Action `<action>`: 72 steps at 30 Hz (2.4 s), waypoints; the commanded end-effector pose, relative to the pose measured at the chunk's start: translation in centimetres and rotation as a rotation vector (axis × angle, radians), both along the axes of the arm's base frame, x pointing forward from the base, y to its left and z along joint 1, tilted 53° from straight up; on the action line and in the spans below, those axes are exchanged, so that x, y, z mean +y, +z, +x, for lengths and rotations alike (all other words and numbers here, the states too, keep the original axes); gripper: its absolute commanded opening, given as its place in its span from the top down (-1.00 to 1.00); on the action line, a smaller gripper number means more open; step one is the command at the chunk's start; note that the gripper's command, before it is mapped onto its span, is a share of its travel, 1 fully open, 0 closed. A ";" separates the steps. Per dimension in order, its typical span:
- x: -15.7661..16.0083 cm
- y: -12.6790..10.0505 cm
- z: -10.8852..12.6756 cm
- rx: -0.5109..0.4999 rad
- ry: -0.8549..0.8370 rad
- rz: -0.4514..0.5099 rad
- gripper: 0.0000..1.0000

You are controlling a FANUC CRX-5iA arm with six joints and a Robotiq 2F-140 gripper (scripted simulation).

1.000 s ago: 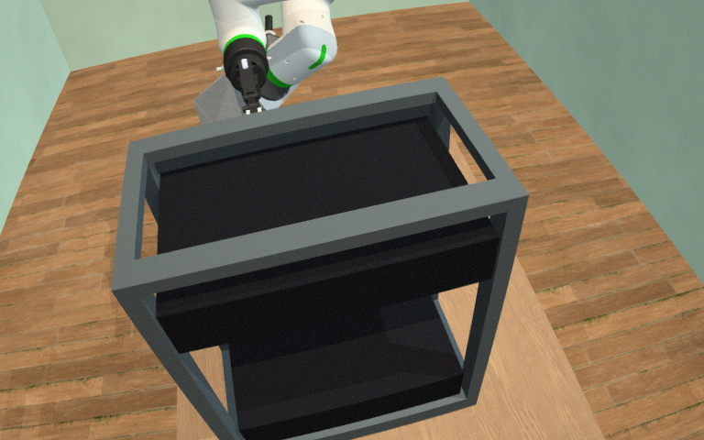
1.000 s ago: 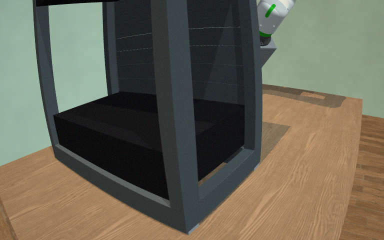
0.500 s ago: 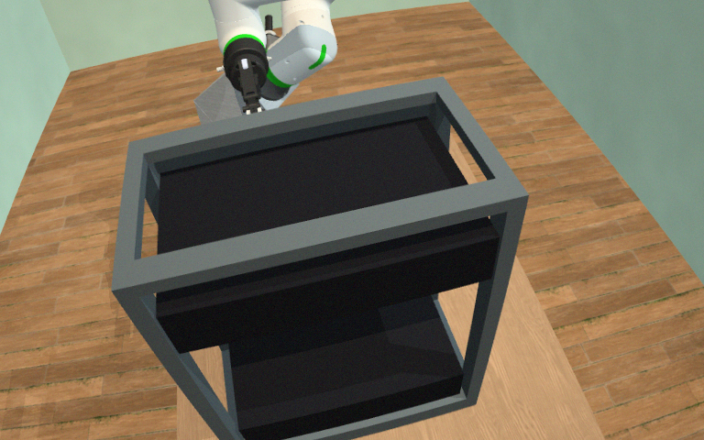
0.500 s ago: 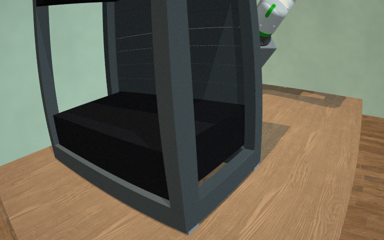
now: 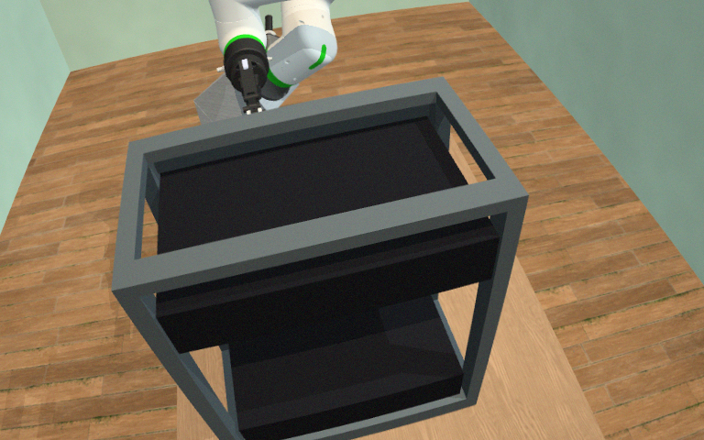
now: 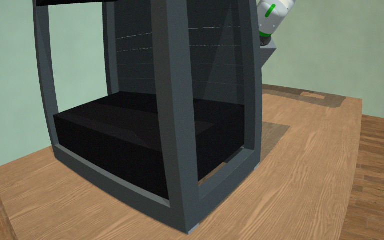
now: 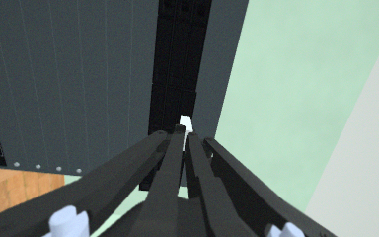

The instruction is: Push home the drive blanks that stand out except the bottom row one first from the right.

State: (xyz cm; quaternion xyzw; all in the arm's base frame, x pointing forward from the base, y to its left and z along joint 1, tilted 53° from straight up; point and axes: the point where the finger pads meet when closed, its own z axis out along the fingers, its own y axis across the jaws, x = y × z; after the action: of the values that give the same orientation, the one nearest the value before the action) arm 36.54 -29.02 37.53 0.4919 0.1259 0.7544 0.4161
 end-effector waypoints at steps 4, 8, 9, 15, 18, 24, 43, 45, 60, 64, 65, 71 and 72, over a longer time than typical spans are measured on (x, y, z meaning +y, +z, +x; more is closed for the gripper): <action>0.0 0.0 0.1 0.000 -0.001 0.000 1.00; 0.0 0.0 0.1 0.000 -0.001 0.000 1.00; 0.0 0.0 0.1 0.000 -0.001 0.000 1.00; 0.0 0.0 0.1 0.000 -0.001 0.000 1.00; 0.0 0.0 0.1 0.000 -0.001 0.000 1.00; 0.0 0.0 0.1 0.000 -0.001 0.000 1.00; 0.0 0.2 0.3 0.000 -0.001 0.000 1.00; -0.1 0.3 0.6 0.000 -0.001 0.000 1.00; -0.2 0.5 0.9 0.000 -0.001 0.000 1.00; -0.3 0.8 1.4 0.000 -0.001 0.000 1.00; -0.4 0.9 1.5 0.000 -0.001 0.000 1.00; -0.4 1.0 1.7 0.000 -0.001 0.000 1.00; -0.4 1.0 1.7 0.000 -0.001 0.000 1.00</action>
State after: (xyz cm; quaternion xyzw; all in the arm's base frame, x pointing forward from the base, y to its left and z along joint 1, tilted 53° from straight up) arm 38.24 -29.38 38.49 0.4920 0.1260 0.7544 0.4159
